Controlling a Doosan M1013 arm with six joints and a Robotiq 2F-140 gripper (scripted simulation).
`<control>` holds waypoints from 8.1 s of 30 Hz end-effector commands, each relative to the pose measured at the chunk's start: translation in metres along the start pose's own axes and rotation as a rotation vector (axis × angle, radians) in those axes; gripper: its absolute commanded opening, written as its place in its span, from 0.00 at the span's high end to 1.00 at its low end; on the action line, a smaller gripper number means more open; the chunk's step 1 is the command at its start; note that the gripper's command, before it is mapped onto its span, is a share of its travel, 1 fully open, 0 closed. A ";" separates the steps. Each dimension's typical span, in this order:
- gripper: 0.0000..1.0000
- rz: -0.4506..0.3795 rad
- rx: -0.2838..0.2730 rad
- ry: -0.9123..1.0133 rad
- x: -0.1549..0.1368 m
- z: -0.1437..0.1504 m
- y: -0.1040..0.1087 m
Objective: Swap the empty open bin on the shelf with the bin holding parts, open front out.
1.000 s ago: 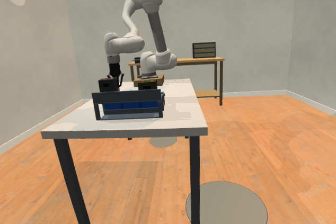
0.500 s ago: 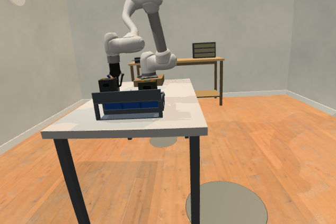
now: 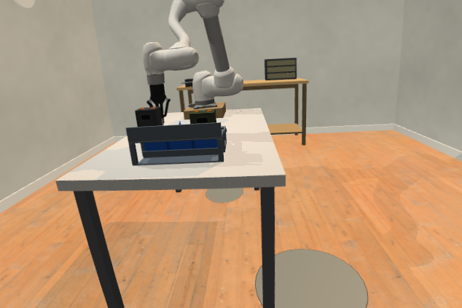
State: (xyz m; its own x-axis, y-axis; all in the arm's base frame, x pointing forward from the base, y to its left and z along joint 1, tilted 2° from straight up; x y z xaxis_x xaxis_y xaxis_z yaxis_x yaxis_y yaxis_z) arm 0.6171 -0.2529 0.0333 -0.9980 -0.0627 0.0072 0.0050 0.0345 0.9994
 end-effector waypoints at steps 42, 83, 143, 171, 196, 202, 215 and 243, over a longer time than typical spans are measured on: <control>0.90 0.000 0.000 0.000 0.000 0.000 0.073; 0.90 0.000 0.000 -0.181 -0.012 0.099 0.073; 0.90 0.000 0.000 -0.181 -0.012 0.099 -0.005; 0.90 0.000 0.000 -0.181 -0.012 0.099 -0.012; 0.76 0.000 0.000 -0.181 -0.012 0.099 -0.012; 0.76 0.000 0.000 -0.181 -0.012 0.099 -0.012; 0.76 0.000 0.000 -0.181 -0.012 0.099 -0.012; 0.76 0.000 0.000 -0.181 -0.012 0.099 0.008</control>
State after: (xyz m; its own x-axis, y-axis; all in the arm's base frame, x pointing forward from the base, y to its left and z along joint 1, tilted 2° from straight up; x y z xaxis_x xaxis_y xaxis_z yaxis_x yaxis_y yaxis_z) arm 0.6224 -0.1535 0.0333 -0.9930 0.1182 0.0009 0.0050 0.0345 0.9994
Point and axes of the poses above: the point where the finger pads meet when closed, its own y axis back along the fingers, its own z axis across the jaws, x = y × z, the point moved 1 cm from there along y, back along the fingers, and after that the axes turned 2 degrees about y, right-handed, at the moved point
